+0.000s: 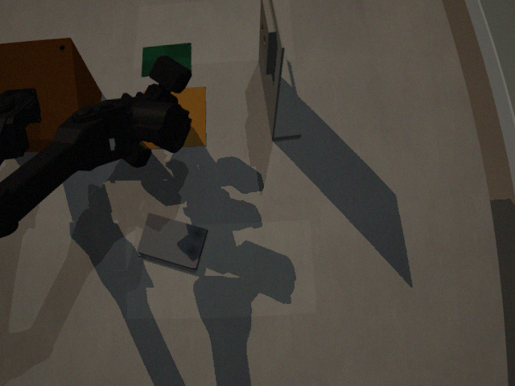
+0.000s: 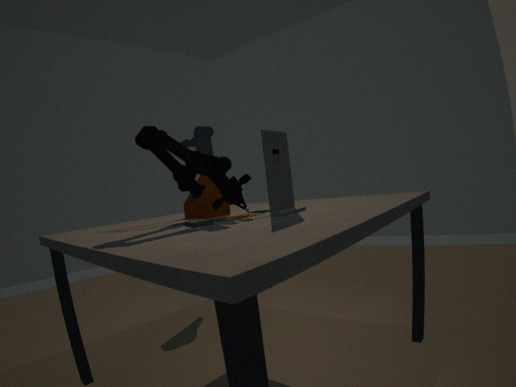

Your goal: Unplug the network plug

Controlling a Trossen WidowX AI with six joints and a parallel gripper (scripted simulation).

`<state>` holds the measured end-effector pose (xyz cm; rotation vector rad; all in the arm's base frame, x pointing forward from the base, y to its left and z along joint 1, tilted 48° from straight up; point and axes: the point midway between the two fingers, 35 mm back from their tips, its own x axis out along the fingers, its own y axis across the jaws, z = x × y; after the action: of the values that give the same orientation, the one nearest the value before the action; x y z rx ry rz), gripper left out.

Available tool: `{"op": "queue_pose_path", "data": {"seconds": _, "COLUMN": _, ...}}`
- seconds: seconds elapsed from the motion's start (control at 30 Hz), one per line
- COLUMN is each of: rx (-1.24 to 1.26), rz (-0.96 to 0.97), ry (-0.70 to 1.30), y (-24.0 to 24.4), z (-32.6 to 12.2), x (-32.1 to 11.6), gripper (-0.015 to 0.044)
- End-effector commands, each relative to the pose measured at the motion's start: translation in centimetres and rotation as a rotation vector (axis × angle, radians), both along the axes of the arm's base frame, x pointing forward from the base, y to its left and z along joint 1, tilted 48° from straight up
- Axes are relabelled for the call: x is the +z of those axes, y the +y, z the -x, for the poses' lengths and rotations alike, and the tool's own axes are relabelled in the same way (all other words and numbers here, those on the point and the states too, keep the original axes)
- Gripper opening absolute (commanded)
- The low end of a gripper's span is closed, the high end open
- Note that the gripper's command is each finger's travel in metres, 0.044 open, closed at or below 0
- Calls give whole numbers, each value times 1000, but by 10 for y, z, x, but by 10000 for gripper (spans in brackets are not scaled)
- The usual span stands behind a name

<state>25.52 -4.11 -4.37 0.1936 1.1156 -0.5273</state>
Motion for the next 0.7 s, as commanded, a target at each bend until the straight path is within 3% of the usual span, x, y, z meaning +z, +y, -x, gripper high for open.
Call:
{"op": "queue_pose_path", "data": {"seconds": 0.0, "rx": 5, "rz": -1, "ry": 8, "y": -3, "z": 3, "x": -5, "gripper": 0}}
{"op": "queue_pose_path", "data": {"seconds": 0.6, "rx": 0, "rz": 1, "ry": 6, "y": -8, "z": 2, "x": -6, "gripper": 0}}
{"op": "queue_pose_path", "data": {"seconds": 0.67, "rx": 0, "rz": 1, "ry": 6, "y": -8, "z": 2, "x": -6, "gripper": 53}}
